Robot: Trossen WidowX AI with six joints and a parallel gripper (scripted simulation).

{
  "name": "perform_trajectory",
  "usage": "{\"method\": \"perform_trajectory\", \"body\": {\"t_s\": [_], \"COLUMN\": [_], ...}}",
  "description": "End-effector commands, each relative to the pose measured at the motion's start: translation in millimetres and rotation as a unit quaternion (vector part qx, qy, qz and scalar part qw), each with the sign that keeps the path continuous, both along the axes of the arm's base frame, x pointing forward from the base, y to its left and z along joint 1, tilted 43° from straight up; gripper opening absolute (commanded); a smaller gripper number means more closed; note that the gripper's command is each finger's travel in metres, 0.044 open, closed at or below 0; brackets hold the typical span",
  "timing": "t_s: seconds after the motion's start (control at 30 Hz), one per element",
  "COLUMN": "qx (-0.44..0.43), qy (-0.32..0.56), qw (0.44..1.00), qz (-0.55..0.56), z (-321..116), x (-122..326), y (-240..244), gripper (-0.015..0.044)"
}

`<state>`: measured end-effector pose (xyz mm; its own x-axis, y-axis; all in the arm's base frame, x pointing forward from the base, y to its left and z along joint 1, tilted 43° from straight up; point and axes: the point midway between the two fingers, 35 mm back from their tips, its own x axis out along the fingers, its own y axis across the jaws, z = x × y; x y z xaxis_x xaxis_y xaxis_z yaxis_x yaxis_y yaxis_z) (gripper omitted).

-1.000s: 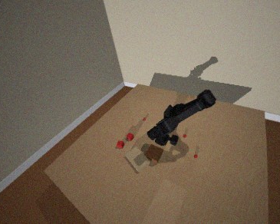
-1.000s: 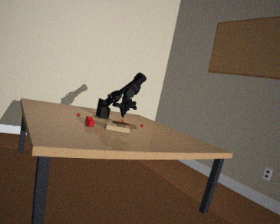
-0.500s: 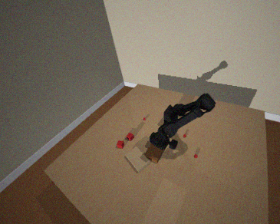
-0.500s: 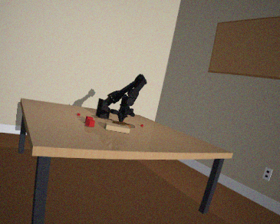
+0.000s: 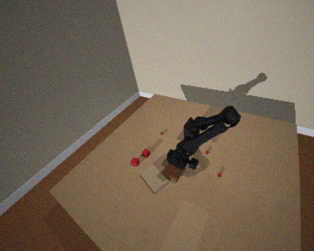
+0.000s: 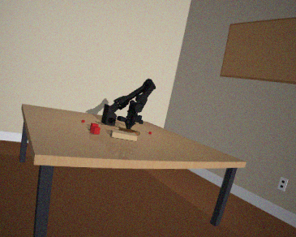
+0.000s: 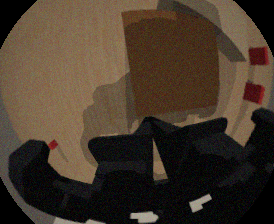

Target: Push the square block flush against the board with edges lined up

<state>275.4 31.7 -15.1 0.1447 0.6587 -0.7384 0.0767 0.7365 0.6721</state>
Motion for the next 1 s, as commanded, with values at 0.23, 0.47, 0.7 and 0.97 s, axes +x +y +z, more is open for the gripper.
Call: {"method": "perform_trajectory", "body": {"t_s": [0.23, 0.47, 0.7, 0.97], "qx": [0.002, 0.002, 0.001, 0.001], "qy": [-0.002, -0.002, -0.002, -0.002], "qw": [1.000, 1.000, 1.000, 1.000], "qz": [-0.001, -0.001, -0.001, -0.001], "z": [2, 3, 3, 4], "x": [15, 24, 32, 41], "y": [-2, -4, -5, -7], "gripper": [0.0000, 0.0000, 0.0000, 0.0000]}}
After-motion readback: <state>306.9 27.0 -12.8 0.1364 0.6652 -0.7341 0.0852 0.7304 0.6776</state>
